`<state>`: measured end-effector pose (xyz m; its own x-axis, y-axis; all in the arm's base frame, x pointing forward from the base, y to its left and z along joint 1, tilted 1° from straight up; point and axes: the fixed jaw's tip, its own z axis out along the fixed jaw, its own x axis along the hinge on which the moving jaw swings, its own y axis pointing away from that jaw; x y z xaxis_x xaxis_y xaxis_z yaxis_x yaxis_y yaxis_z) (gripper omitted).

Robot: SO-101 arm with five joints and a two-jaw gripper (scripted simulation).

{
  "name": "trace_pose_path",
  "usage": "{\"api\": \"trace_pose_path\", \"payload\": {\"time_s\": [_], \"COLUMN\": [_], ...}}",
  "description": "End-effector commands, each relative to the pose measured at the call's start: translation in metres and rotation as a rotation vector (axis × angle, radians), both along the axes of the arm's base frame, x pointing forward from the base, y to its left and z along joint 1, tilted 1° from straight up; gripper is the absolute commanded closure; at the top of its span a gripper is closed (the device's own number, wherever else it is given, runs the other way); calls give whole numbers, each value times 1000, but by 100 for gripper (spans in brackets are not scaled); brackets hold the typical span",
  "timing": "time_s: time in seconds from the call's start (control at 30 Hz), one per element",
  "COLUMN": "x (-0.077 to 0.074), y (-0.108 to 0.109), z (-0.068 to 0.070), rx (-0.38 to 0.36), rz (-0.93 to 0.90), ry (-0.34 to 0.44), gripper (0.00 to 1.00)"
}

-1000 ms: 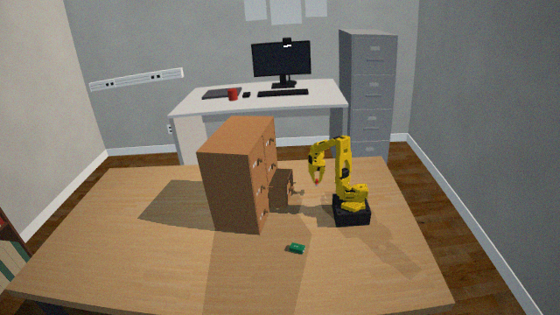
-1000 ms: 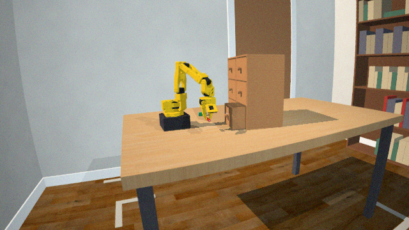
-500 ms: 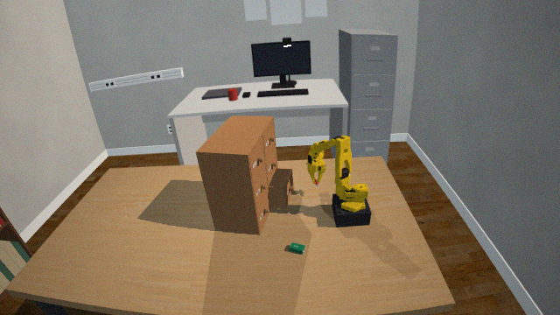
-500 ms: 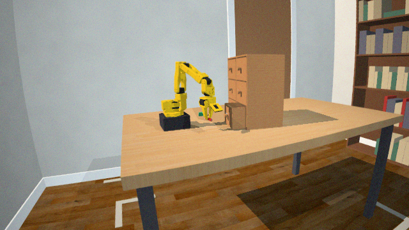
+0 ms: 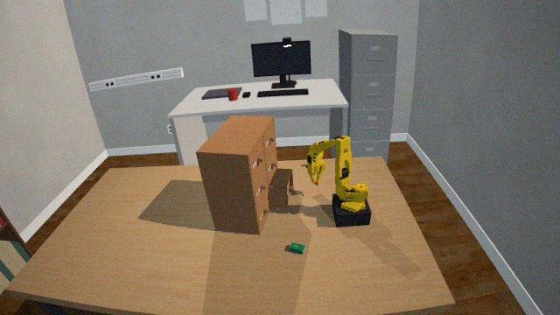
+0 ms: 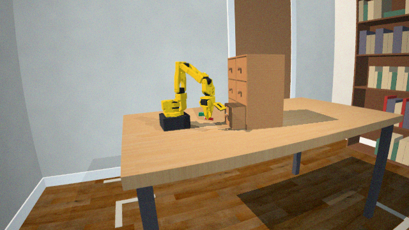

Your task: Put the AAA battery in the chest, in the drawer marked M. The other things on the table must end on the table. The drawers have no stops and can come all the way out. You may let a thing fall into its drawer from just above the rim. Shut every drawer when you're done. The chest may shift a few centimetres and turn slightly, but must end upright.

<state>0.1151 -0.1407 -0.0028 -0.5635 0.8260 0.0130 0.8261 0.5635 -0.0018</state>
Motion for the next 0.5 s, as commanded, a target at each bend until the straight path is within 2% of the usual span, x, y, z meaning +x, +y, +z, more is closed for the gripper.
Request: {"api": "trace_pose_path", "payload": {"time_s": [0.0, 0.1, 0.47], "x": [0, 0, -1], "y": [3, 4, 7], "z": [2, 2, 2], "rx": [-3, -3, -1], "rz": [109, 135, 415], "ry": [-5, -5, -8], "gripper": [100, 100, 100]}}
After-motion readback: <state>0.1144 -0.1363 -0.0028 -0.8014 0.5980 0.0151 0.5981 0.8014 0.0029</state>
